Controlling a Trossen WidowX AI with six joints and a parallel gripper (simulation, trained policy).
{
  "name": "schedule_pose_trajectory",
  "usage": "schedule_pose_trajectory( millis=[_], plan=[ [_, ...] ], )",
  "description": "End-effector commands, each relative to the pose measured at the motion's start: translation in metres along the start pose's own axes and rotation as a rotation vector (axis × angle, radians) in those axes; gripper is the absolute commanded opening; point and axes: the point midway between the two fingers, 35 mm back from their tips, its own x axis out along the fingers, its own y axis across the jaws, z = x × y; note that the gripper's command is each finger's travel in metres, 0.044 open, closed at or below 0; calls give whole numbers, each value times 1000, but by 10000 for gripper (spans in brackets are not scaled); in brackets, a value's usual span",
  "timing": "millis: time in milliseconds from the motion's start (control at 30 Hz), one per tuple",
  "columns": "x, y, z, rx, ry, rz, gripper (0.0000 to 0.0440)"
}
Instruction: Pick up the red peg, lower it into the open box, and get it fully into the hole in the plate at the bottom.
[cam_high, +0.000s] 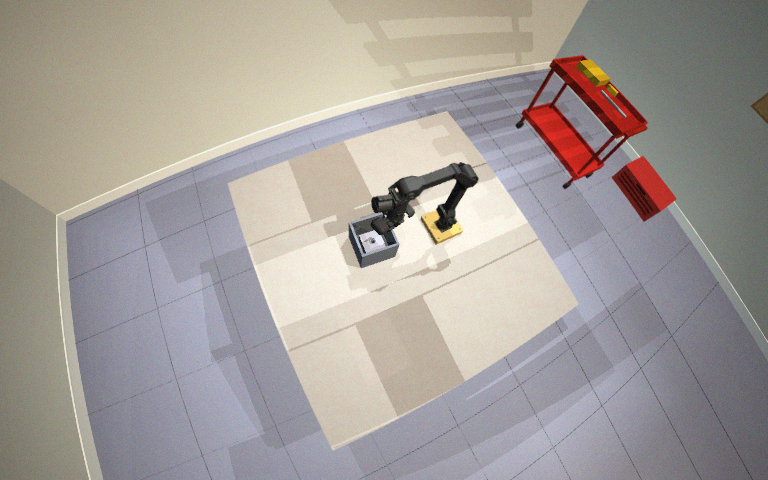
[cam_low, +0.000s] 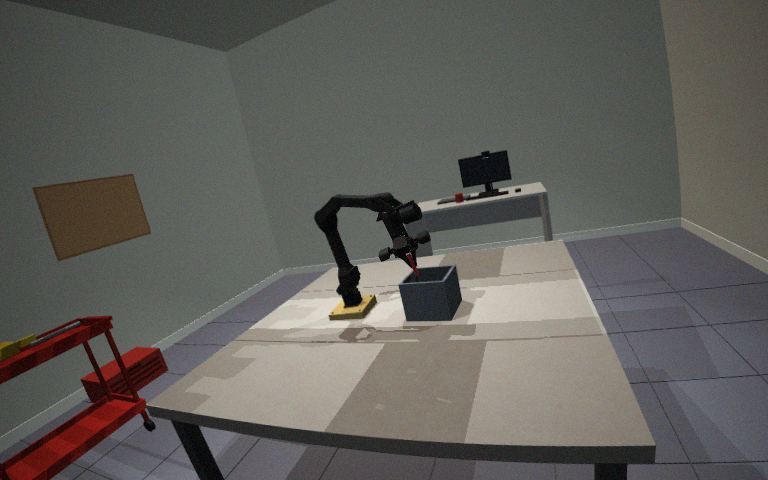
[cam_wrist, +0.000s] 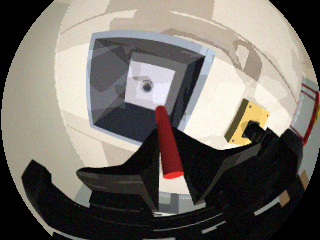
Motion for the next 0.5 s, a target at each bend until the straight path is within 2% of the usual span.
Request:
schedule_pose_trajectory(
  millis=[0,467],
  plan=[
    [11,2,8,-4,11,-18,0],
    [47,9,22,-27,43,-39,0]
  ],
)
